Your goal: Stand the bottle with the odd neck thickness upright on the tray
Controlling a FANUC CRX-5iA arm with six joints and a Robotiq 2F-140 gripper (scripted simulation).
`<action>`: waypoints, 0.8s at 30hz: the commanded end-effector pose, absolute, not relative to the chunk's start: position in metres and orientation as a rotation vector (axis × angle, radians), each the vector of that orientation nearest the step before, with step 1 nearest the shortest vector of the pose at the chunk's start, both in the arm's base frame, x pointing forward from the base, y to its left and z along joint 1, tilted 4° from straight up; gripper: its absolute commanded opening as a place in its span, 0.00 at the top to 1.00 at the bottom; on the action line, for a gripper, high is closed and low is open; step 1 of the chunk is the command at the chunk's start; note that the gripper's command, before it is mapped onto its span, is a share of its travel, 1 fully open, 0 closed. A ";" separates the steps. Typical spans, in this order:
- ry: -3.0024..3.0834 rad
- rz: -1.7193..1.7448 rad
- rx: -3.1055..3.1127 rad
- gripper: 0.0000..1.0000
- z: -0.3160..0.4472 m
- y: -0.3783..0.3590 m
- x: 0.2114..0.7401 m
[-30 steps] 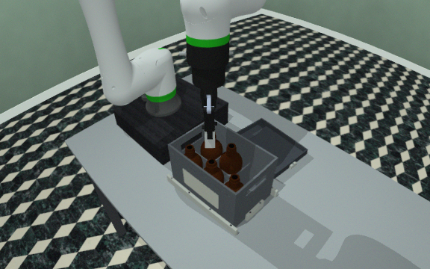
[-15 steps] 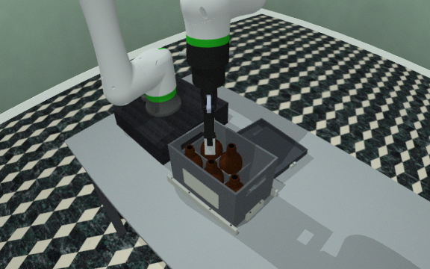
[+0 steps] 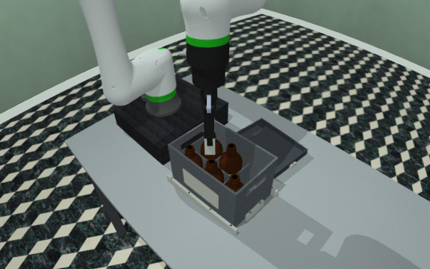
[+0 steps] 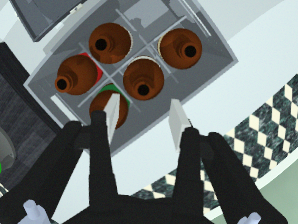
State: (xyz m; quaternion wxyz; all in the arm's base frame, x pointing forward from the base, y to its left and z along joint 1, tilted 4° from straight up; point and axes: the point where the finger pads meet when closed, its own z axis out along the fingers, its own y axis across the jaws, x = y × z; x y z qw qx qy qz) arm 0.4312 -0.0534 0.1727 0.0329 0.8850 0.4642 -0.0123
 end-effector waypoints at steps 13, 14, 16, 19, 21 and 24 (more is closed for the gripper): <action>1.429 -0.037 2.723 0.56 0.173 -0.053 0.432; 1.429 -0.037 2.724 0.56 0.173 -0.053 0.432; 1.430 -0.038 2.724 0.56 0.172 -0.053 0.432; 1.431 -0.041 2.726 0.56 0.171 -0.053 0.432; 1.432 -0.043 2.728 0.56 0.170 -0.053 0.432; 1.434 -0.045 2.730 0.56 0.168 -0.053 0.432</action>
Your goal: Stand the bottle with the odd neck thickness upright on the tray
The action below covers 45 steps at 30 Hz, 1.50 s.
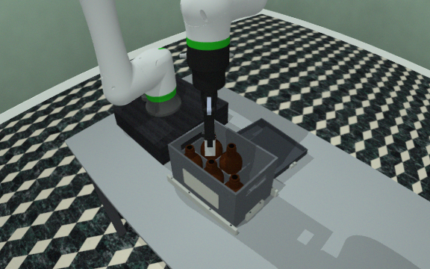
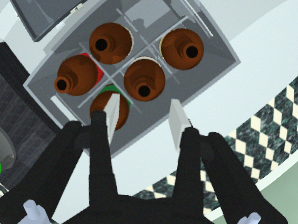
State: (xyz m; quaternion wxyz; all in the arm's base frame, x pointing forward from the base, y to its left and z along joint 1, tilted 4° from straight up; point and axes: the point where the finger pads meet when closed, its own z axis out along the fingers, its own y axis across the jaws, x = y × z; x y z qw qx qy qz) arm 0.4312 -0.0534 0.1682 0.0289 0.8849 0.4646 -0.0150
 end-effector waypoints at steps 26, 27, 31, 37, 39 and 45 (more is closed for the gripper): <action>1.434 -0.045 2.730 0.56 0.138 -0.053 0.432; 1.434 -0.045 2.730 0.56 0.137 -0.053 0.432; 1.434 -0.045 2.730 0.56 0.133 -0.053 0.432; 1.434 -0.045 2.730 0.56 0.131 -0.053 0.432; 1.434 -0.045 2.730 0.56 0.130 -0.053 0.432; 1.434 -0.045 2.730 0.56 0.129 -0.053 0.432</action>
